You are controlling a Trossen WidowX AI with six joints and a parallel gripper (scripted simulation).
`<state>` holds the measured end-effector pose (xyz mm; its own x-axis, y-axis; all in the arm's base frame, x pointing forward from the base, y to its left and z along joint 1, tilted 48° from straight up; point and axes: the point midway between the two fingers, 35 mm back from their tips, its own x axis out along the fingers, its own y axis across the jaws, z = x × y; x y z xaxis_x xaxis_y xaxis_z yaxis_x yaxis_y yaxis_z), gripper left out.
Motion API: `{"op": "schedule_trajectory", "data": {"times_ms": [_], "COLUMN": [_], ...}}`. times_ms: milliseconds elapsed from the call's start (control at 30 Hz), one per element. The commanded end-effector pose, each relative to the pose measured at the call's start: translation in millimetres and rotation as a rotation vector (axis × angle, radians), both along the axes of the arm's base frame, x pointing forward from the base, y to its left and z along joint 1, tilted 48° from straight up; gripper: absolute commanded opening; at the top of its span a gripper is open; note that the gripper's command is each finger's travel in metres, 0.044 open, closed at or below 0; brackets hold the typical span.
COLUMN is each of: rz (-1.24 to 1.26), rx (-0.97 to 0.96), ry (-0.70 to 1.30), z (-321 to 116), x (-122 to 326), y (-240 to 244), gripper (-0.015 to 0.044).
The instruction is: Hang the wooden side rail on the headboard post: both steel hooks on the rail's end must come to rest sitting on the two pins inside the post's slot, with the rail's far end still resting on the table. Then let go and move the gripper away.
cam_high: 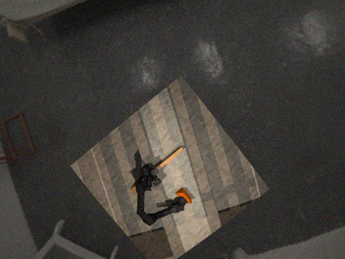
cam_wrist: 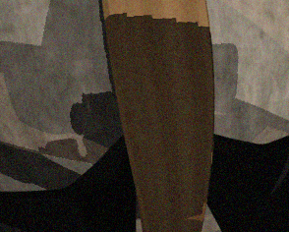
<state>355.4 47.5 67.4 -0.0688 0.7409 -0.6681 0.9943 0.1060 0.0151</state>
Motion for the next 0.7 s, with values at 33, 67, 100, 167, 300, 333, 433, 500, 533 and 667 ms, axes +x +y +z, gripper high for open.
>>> {"op": "schedule_trajectory", "data": {"times_ms": [33,67,100,167,300,333,433,500,533,667], "rz": [-0.011,-0.011,-0.011,-0.011,-0.011,-0.011,-0.011,-0.011,-0.011,-0.011], "rx": [-0.002,-0.002,-0.002,-0.002,-0.002,-0.002,-0.002,-0.002,-0.002,-0.002], "ry": [-0.016,-0.016,-0.016,-0.016,-0.016,-0.016,-0.016,-0.016,-0.016,-0.016], "z": [6.6,6.6,6.7,6.7,7.1,7.2,7.7,8.0,8.2,8.7], "x": [0.6,0.7,0.8,1.0,1.4,1.5,1.9,2.1,2.2,1.9], "y": [-1.9,-1.8,-1.6,-1.4,-1.0,-1.0,-0.9,-0.9,-0.9,-0.9], "gripper": [0.0,0.0,0.0,0.0,0.0,0.0,0.0,0.0,0.0,0.0]}}
